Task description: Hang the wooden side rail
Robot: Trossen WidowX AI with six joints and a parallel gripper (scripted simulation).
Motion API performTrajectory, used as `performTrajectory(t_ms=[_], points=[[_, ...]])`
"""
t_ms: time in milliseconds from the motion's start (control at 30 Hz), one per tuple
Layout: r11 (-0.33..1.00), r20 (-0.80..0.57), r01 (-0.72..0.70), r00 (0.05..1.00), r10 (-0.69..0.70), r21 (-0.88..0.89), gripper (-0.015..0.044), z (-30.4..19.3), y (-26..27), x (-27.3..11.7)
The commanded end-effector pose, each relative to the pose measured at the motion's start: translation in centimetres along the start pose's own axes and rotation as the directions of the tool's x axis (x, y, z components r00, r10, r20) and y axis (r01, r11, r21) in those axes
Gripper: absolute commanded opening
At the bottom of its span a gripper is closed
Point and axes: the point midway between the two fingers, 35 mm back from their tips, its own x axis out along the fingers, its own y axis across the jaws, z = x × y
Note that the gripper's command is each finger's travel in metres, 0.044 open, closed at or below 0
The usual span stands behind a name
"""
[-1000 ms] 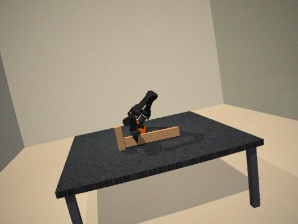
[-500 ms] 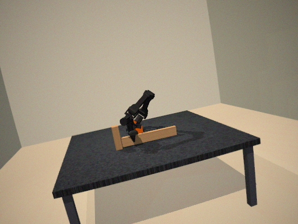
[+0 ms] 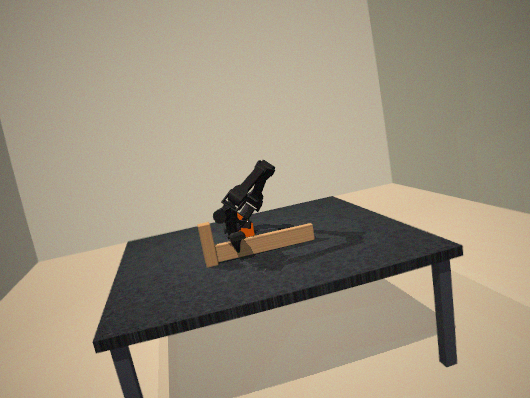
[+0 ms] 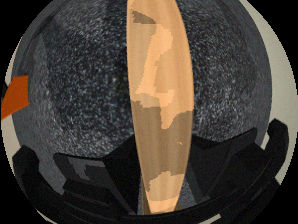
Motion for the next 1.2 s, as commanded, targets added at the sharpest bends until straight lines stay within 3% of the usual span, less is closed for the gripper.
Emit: performTrajectory(t_ms=[0,100,500,667,767,1167], points=[[1.0,-0.01,-0.001,1.0,0.001,-0.001,0.0,-0.2,0.0,0.1],[1.0,-0.01,-0.001,1.0,0.001,-0.001,0.0,-0.2,0.0,0.2],[1.0,0.0,0.0,1.0,0.0,0.001,0.0315,0.0,0.0,0.0],[1.0,-0.007,-0.001,1.0,0.001,0.0,0.044,0.0,0.0,-2.4],[1.0,-0.011,-0.002,1.0,0.002,-0.001,0.044,0.0,0.0,-4.0],[1.0,-0.01,-0.002,1.0,0.002,0.0,0.044,3.0,-0.1,-3.9]])
